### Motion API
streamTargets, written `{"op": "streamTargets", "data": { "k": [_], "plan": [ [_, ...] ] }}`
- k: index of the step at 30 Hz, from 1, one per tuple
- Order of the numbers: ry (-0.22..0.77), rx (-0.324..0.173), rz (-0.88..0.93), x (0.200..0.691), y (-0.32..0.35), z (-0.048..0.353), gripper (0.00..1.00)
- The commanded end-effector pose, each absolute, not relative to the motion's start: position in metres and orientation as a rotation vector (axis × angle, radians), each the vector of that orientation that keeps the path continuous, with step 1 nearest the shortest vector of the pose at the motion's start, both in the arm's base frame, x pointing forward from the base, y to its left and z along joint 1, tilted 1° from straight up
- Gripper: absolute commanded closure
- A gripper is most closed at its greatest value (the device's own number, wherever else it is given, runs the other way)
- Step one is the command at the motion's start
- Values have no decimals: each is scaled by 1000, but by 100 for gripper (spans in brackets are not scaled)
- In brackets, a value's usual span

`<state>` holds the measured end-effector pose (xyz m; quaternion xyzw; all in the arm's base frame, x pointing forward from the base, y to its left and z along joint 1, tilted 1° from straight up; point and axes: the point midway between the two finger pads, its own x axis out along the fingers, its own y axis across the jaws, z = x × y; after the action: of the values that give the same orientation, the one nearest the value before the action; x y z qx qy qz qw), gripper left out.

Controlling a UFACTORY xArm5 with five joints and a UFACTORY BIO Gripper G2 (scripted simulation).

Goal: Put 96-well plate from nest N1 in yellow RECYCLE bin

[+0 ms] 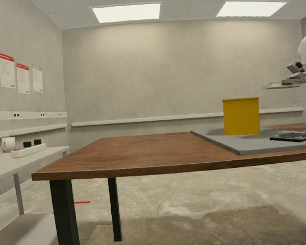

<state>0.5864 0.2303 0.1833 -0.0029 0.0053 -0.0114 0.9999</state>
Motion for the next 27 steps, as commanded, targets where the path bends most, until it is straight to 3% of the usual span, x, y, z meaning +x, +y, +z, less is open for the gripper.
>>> {"op": "streamTargets", "data": {
  "k": [1, 6, 27],
  "plan": [
    [11, -1, -182, 594, 218, 185, 100],
    [11, -2, -334, 600, 202, 184, 100],
    [10, -2, -334, 622, 143, 182, 100]
  ]
}}
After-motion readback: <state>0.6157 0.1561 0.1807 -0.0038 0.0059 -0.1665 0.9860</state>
